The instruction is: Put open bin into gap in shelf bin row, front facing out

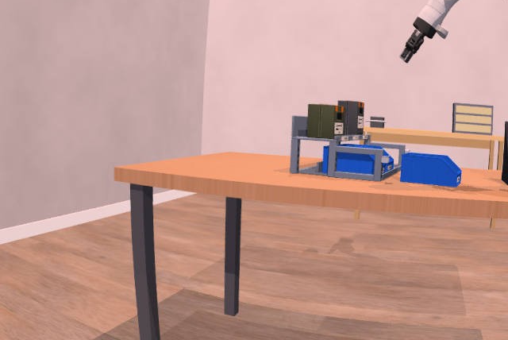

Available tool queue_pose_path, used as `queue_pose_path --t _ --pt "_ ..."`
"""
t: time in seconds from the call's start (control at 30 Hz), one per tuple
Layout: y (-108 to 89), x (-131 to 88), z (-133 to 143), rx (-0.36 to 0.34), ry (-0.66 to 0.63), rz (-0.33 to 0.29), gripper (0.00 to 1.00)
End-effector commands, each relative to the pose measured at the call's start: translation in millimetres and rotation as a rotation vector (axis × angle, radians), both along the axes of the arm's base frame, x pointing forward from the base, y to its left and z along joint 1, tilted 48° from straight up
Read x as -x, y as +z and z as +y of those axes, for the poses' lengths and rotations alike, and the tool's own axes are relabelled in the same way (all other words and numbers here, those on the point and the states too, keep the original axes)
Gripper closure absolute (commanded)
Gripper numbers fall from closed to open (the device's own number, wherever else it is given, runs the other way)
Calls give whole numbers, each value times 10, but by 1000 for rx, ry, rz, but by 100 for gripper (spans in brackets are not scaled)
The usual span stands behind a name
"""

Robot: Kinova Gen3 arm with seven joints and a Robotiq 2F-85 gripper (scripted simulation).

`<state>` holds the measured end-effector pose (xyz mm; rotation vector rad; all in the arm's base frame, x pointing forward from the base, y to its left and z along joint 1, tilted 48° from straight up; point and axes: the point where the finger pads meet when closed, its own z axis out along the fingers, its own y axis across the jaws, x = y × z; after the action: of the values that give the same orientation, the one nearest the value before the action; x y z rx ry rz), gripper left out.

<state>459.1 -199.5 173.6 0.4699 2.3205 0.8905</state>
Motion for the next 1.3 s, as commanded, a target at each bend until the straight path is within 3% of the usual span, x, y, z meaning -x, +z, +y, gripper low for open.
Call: queue_pose_path --t 0.0,0.33,0.5,0.9,1.07,1.27 --pt "9 0 -7 -58 85 139 0" --pt "9 0 -7 -58 85 139 0" --pt "6 -1 -6 -138 212 349 0" --pt "6 -1 -6 -138 212 349 0" --pt "2 0 -7 -204 319 524 0" --pt "2 0 -7 -204 319 524 0"
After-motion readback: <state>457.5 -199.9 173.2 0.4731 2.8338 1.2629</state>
